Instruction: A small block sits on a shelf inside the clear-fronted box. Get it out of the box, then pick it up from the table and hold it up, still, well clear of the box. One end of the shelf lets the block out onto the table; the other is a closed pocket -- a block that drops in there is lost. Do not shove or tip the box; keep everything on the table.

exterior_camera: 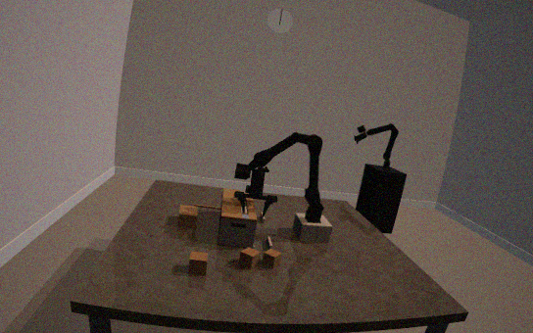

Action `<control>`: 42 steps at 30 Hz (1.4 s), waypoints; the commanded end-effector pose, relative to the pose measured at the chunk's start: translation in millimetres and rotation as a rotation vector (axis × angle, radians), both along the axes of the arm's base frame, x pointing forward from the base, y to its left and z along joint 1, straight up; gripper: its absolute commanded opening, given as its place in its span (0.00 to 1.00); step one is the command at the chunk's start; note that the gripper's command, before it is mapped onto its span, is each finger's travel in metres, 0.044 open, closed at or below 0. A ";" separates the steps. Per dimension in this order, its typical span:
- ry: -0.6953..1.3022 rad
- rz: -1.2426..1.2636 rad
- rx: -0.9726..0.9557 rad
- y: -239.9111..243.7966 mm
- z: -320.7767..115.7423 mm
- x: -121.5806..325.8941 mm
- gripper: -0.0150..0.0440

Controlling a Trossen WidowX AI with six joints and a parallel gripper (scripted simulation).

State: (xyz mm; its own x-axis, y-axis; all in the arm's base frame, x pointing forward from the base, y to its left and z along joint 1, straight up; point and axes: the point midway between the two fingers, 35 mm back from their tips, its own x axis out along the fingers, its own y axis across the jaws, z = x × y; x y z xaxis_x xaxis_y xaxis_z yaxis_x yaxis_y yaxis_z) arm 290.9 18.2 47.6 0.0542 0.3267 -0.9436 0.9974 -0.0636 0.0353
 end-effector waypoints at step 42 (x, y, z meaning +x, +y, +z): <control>0.001 0.007 0.014 72.6 62.0 1.3 0.93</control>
State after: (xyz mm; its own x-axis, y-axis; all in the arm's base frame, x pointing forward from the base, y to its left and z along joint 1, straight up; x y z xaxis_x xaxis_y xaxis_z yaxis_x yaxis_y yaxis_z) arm 295.2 91.4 107.5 0.0690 0.3423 -0.9371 0.9968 -0.0626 0.0505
